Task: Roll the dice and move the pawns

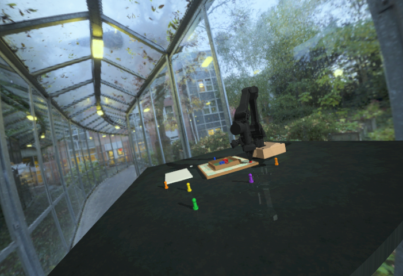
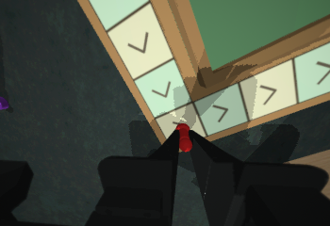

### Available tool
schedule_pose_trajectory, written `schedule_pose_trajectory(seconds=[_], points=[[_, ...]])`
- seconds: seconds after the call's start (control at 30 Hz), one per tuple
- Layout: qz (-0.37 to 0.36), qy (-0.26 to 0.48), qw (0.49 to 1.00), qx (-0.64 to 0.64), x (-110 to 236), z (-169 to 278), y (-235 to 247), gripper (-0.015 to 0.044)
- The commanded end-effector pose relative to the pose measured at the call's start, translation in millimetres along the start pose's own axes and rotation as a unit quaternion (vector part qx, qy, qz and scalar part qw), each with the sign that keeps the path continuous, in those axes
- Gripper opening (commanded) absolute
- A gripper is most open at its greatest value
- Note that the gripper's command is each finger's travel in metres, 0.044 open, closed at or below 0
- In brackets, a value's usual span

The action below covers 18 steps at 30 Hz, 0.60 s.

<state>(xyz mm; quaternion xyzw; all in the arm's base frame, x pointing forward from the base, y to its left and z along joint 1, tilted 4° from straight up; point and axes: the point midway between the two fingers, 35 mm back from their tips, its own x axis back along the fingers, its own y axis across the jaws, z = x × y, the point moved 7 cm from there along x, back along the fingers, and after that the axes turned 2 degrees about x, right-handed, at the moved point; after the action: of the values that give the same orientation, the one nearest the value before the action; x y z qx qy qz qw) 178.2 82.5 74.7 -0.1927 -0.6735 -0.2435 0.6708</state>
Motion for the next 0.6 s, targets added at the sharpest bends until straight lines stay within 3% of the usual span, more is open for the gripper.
schedule_pose_trajectory(seconds=[0.0,0.57], points=[[0.0,0.002,1.0,-0.003,-0.8,0.2,0.3,0.0],[-0.001,0.001,1.0,-0.003,79.7,-5.5,11.4,0.0]])
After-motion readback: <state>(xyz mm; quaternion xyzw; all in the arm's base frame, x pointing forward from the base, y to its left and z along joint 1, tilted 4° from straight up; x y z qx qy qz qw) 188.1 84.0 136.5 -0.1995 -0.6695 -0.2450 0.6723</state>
